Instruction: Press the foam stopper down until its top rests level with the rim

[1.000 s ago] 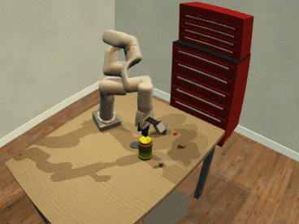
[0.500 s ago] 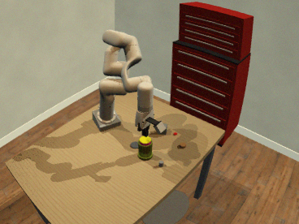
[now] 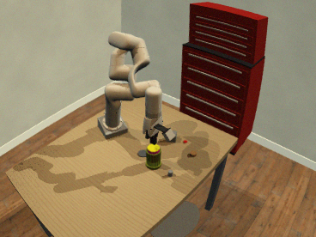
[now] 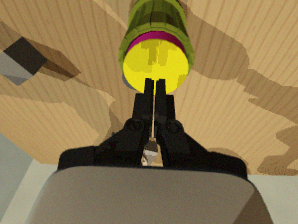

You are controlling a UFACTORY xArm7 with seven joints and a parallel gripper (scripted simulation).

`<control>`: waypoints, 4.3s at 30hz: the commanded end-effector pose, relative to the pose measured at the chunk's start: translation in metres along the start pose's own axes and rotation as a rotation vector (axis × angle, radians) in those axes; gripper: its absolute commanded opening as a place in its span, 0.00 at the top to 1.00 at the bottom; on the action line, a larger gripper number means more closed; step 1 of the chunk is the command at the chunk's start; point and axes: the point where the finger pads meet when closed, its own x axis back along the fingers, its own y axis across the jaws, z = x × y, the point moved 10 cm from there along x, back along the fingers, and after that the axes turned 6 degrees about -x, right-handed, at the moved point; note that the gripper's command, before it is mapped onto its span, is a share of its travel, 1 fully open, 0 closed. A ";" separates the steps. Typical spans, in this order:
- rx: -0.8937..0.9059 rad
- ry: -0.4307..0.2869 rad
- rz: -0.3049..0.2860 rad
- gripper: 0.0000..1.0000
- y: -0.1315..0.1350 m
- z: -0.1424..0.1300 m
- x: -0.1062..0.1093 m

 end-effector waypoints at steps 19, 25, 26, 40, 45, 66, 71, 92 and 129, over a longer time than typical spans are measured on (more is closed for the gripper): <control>0.000 0.003 0.000 1.00 0.000 0.002 -0.017; 0.000 0.003 0.000 1.00 0.000 0.002 -0.026; 0.000 0.003 0.000 1.00 0.000 0.002 -0.026; 0.000 0.003 0.000 1.00 0.000 0.002 -0.027; 0.000 0.003 0.000 1.00 0.000 0.002 -0.028; 0.000 0.003 0.000 1.00 0.000 0.003 -0.038; 0.000 0.003 0.000 1.00 0.000 0.003 -0.041; 0.000 0.003 0.000 1.00 0.000 0.003 -0.047; 0.000 0.003 0.000 1.00 0.000 0.002 -0.018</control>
